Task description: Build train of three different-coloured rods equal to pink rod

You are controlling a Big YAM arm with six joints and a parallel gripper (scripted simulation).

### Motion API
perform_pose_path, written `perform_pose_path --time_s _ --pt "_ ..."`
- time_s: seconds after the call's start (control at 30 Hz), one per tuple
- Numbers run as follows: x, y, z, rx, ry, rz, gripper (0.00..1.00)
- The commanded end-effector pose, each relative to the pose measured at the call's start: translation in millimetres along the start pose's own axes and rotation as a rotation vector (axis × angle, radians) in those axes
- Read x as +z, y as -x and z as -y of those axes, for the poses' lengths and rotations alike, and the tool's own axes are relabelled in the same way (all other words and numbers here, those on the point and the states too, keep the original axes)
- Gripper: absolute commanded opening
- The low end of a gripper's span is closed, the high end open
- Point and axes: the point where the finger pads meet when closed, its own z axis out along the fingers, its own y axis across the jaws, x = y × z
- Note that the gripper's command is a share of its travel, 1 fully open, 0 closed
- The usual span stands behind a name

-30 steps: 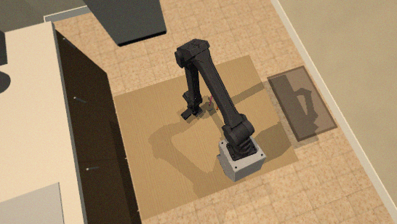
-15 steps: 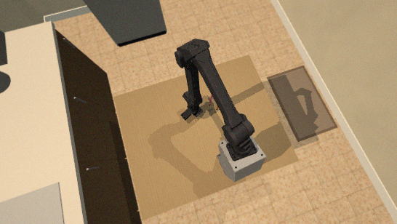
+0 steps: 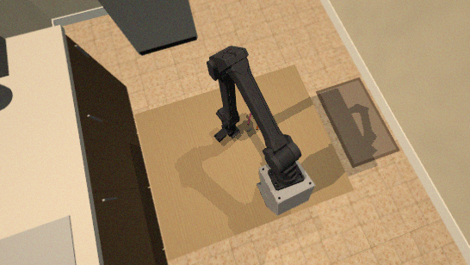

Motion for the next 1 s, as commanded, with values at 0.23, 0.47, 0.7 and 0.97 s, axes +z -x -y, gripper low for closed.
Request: perform_pose_path --time_s 0.23,0.47,0.7,0.97 --pt "-2.9 -7.7 0.8 0.0 -0.008 -0.001 0.04" --pt "-3.5 -8.9 2.0 0.0 -0.009 -0.001 0.04" --pt "-3.5 -8.5 2.1 0.001 -0.009 -0.001 0.04" --pt "-3.5 -8.5 2.1 0.001 -0.009 -0.001 0.04"
